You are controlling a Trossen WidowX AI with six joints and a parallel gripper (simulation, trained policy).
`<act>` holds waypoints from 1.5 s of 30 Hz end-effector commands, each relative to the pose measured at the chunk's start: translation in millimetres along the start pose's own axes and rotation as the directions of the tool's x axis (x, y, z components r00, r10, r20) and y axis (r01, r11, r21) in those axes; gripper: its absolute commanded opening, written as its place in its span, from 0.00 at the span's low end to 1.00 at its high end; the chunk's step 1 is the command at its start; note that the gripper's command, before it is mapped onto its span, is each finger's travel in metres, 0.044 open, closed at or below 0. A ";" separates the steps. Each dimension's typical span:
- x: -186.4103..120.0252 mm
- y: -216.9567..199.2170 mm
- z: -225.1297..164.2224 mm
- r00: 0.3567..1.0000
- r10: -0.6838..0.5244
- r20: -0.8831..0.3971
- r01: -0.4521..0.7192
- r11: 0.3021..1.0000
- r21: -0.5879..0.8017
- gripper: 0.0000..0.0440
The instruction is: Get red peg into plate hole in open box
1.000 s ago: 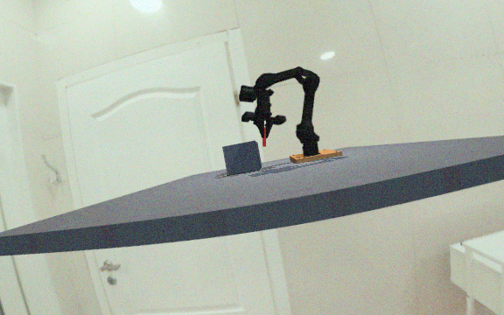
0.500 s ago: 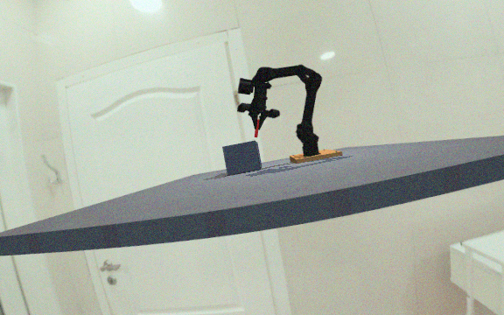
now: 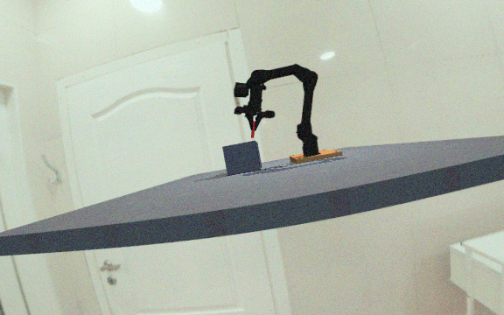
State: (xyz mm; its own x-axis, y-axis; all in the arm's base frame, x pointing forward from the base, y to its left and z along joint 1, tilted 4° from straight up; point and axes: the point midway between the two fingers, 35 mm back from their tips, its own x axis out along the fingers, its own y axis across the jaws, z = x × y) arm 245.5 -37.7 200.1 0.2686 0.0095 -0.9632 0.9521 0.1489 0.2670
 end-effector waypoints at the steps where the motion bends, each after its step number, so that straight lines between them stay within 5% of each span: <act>1: 1.0 2.1 9.6 1.000 -0.010 0.011 0.010 1.000 0.003 0.00; 45: 88.8 13.2 88.6 0.997 -0.075 -0.033 0.075 0.997 -0.019 0.00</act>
State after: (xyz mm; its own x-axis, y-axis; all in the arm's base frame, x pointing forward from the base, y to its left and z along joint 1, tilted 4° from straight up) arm 293.4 -123.2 128.3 0.1982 0.0173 -0.9800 0.9673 0.1583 0.1984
